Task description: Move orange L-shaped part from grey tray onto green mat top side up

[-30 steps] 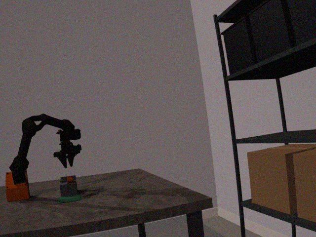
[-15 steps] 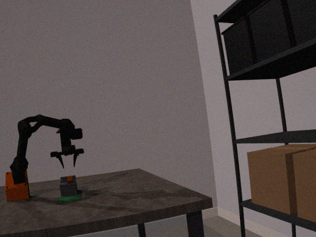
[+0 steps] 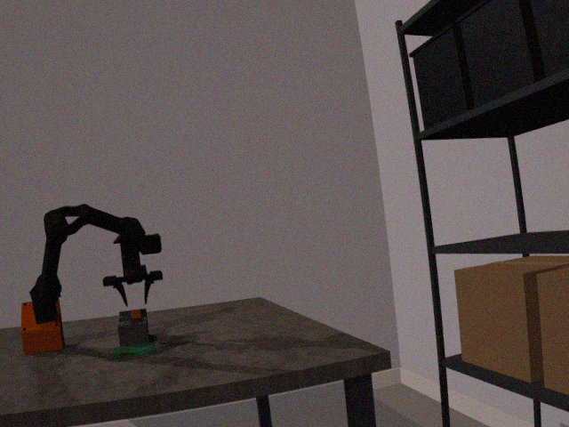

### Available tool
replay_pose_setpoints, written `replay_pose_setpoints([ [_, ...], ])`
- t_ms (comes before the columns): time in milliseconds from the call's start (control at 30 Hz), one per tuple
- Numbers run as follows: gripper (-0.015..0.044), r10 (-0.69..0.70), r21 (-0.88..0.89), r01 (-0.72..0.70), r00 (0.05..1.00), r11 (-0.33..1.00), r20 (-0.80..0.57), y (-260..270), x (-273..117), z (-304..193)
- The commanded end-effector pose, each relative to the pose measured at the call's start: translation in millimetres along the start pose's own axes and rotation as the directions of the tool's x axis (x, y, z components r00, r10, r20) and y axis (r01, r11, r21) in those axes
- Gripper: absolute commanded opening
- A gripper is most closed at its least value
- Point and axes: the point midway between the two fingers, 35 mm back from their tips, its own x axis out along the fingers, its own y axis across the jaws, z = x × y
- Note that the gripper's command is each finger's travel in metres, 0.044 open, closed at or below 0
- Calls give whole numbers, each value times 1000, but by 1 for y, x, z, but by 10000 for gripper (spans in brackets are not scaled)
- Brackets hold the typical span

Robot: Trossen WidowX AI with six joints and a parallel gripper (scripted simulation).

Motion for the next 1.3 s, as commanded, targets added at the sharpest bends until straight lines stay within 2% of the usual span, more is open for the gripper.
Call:
replay_pose_setpoints([
  [0, 280, -4, -7, 4, 1000, 1000, 7, -2, 7, 1],
  [900, 280, -4, -6, 4, 1000, 1000, 9, -2, 47, 2],
  [1033, 175, -1, 1, 1, 1000, 1000, 3, 0, 44, 1],
  [1267, 128, -1, 1, 1, 1000, 1000, 3, 0, 44, 1],
])
